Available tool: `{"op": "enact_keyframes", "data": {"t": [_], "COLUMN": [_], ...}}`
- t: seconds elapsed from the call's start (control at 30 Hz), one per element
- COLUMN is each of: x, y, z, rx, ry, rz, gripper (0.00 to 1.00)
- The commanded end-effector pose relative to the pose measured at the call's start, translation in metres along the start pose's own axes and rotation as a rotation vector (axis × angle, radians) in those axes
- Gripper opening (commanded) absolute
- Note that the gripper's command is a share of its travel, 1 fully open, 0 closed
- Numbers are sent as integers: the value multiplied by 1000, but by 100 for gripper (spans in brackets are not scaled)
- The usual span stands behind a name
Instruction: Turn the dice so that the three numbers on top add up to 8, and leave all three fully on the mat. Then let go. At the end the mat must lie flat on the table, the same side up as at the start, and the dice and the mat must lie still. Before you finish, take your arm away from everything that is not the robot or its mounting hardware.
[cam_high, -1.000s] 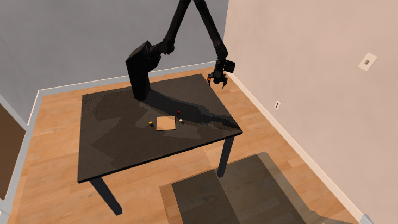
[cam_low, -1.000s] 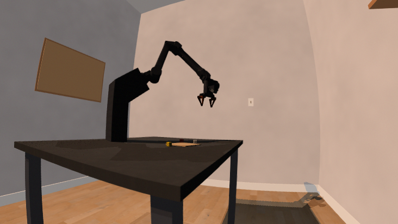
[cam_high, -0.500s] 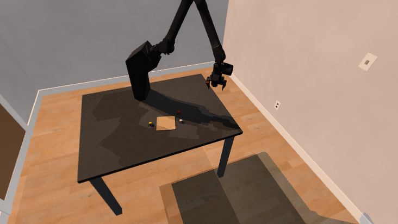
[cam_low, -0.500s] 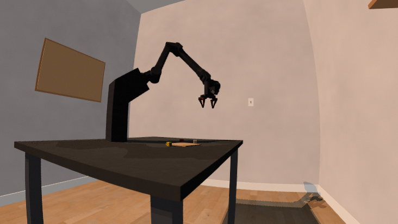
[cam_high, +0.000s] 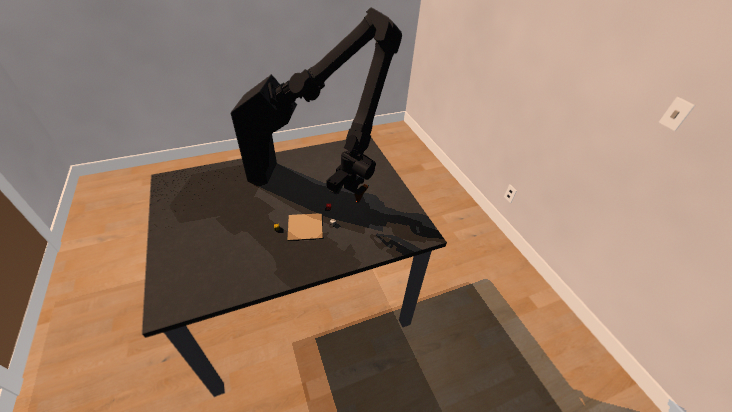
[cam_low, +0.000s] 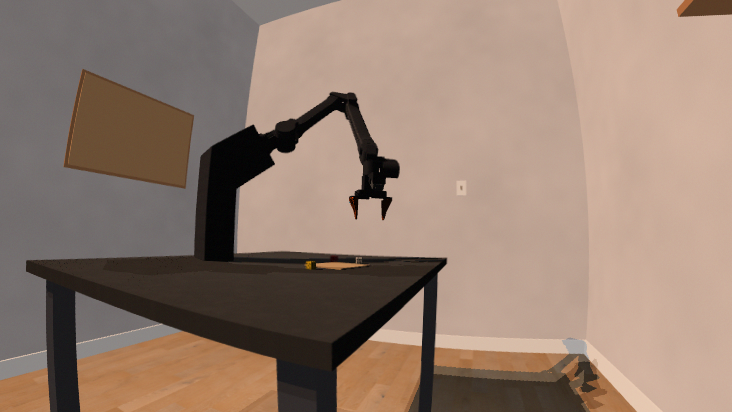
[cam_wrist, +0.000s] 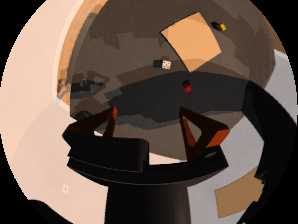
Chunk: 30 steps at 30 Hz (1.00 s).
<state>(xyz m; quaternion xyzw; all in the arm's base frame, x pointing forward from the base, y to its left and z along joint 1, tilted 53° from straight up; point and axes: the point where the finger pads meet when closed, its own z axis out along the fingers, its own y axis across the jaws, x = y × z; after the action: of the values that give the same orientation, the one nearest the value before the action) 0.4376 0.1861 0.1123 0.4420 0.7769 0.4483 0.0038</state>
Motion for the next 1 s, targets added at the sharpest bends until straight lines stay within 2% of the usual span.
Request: {"op": "enact_keyframes", "data": {"t": [0.0,0.1,0.13,0.17,0.37,0.4,0.43,0.6,0.67,0.77,0.87,0.97], "x": [-48,-55,-39,-40,-40,-43,-42,-43,-41,-45,-45,-45], "y": [-41,-50,-39,-31,-31,-51,-55,-50,-41,-44,-43,-43], "z": [1,2,2,3,3,10,10,10,7,13,19,19], "rx": [-10,-14,-26,-36,-35,11,17,6,-12,-7,-7,-7], "ry": [-34,-32,-15,-14,-16,-11,-11,-12,-15,-18,-19,-19], "rz": [140,163,124,113,113,142,147,136,98,30,-123,-124], "gripper": [100,100,100,100,100,100,100,100,100,100,100,100]}}
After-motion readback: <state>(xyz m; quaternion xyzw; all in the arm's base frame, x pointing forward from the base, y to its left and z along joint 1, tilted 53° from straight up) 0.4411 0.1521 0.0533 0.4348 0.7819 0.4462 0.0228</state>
